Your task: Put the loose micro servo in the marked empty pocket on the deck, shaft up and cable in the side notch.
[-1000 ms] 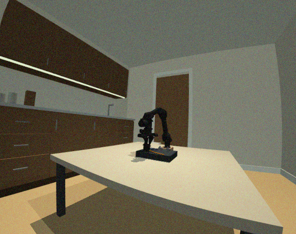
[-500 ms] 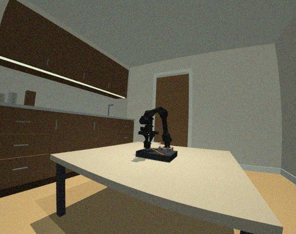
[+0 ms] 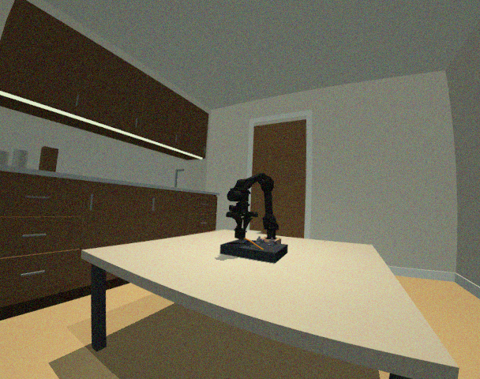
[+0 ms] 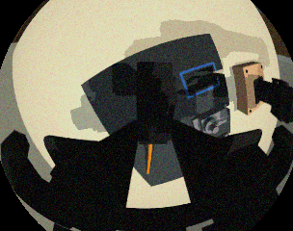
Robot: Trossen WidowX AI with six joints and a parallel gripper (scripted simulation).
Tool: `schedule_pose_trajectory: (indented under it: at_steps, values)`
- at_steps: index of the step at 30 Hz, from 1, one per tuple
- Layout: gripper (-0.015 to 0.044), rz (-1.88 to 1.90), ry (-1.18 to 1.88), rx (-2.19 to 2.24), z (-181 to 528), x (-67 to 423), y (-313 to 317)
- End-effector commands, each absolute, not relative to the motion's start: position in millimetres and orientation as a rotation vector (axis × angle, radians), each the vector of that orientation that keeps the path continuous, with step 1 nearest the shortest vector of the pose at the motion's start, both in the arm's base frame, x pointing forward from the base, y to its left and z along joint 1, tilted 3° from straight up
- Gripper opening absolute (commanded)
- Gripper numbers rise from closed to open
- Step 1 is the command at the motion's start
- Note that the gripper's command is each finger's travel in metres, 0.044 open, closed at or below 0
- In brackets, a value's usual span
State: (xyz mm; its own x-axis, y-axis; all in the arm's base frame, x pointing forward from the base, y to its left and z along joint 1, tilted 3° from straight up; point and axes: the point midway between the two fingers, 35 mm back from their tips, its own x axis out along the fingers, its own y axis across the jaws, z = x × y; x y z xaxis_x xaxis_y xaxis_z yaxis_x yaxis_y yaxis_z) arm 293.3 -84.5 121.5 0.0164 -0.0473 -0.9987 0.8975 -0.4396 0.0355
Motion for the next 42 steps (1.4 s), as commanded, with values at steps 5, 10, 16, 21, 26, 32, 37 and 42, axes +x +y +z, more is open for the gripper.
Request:
schedule_pose_trajectory:
  at_steps: [5, 10, 16, 21, 26, 32, 37, 42]
  values:
    - [0.0000, -1.471, 0.951, 1.452, 123.4, 292.0, -87.5]
    - [0.0000, -1.354, 1.050, 1.327, 123.4, 292.0, -87.5]
    - [0.0000, -1.208, 1.158, 1.172, 123.4, 292.0, -87.5]
    - [0.0000, -1.084, 1.237, 1.041, 123.4, 292.0, -87.5]
    - [0.0000, -0.958, 1.307, 0.908, 123.4, 292.0, -87.4]
    - [0.0000, -0.804, 1.378, 0.747, 123.4, 292.0, -87.4]
    - [0.0000, -0.674, 1.428, 0.611, 123.4, 292.0, -87.4]
    - [0.0000, -0.543, 1.469, 0.475, 123.4, 292.1, -87.4]
